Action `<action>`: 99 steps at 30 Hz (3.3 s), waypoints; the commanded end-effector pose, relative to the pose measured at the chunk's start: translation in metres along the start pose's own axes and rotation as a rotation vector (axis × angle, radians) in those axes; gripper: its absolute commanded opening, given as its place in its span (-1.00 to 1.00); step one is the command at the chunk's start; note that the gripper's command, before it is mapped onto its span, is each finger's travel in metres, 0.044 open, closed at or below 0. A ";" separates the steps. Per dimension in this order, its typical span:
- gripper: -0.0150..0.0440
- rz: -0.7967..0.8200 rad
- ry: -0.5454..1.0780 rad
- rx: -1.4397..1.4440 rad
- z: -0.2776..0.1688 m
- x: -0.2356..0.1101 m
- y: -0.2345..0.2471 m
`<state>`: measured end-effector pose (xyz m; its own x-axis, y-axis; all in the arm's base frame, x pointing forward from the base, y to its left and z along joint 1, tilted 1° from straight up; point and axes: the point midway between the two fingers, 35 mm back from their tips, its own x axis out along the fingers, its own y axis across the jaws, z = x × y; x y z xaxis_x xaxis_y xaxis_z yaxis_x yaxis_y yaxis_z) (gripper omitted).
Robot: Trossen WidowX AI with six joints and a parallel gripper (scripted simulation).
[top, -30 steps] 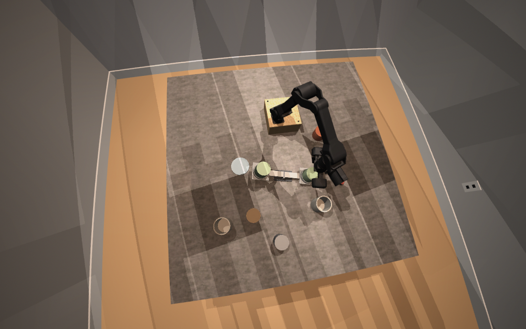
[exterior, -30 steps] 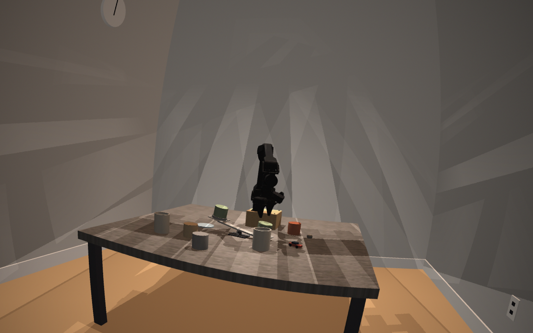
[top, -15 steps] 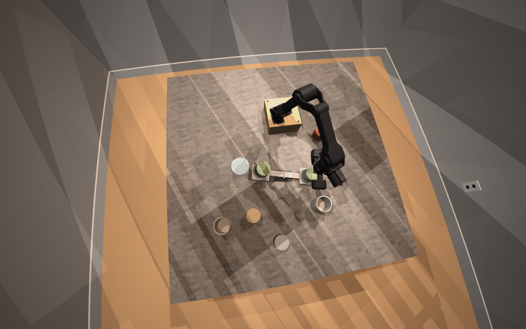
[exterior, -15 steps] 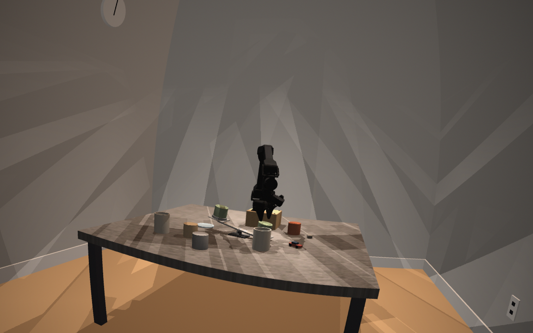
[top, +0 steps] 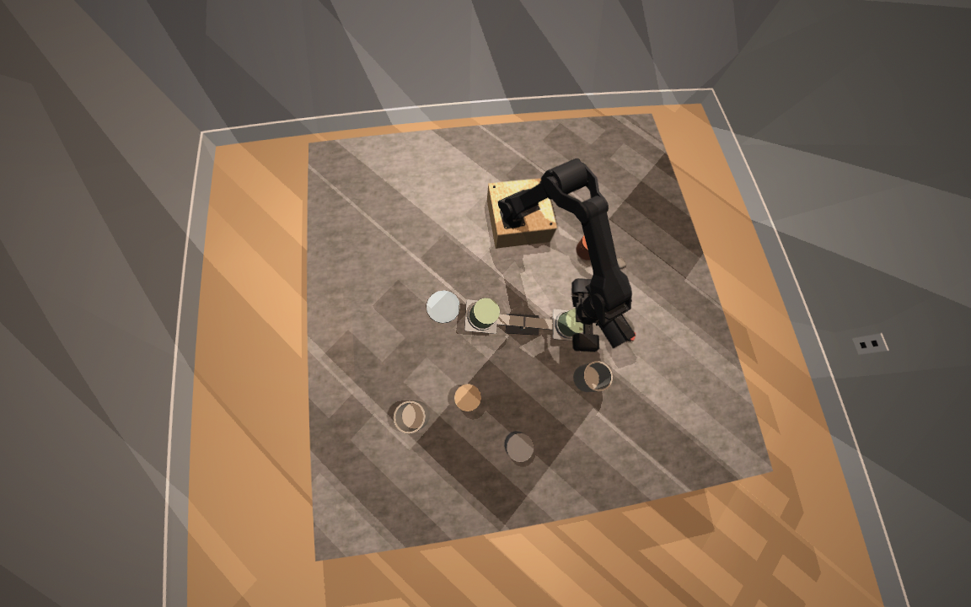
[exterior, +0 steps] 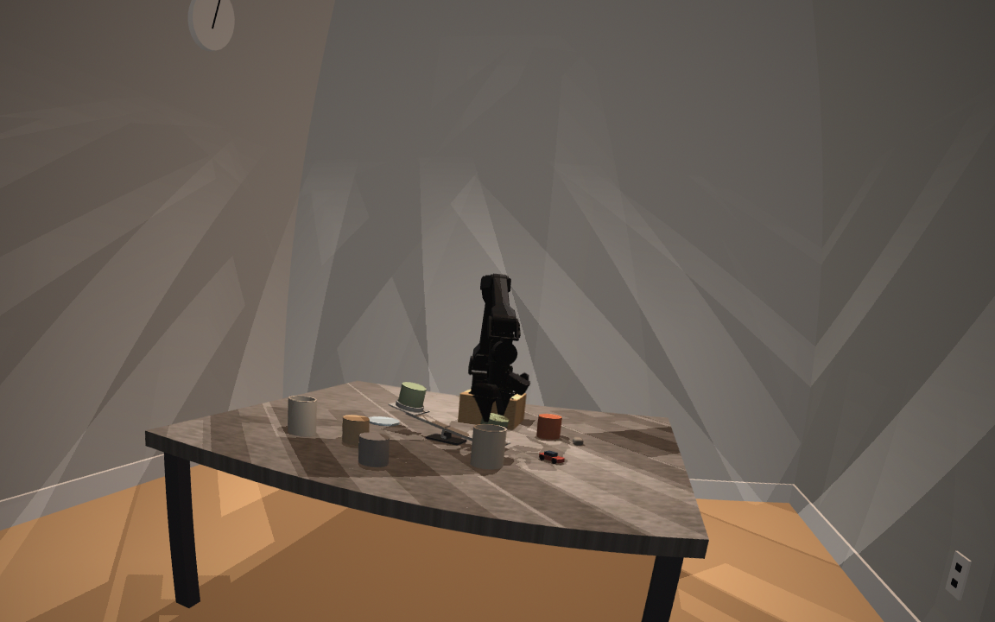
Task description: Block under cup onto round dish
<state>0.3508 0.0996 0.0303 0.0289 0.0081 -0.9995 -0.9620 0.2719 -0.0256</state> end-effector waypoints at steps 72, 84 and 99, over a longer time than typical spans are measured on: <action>-0.49 0.010 0.001 -0.004 0.002 -0.007 -0.003; -0.49 0.010 0.001 -0.004 0.003 -0.022 -0.003; -0.49 0.010 0.001 -0.004 0.003 -0.041 -0.004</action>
<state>0.3495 0.0961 0.0615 -0.0038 -0.0083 -1.0000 -0.9611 0.2760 0.0014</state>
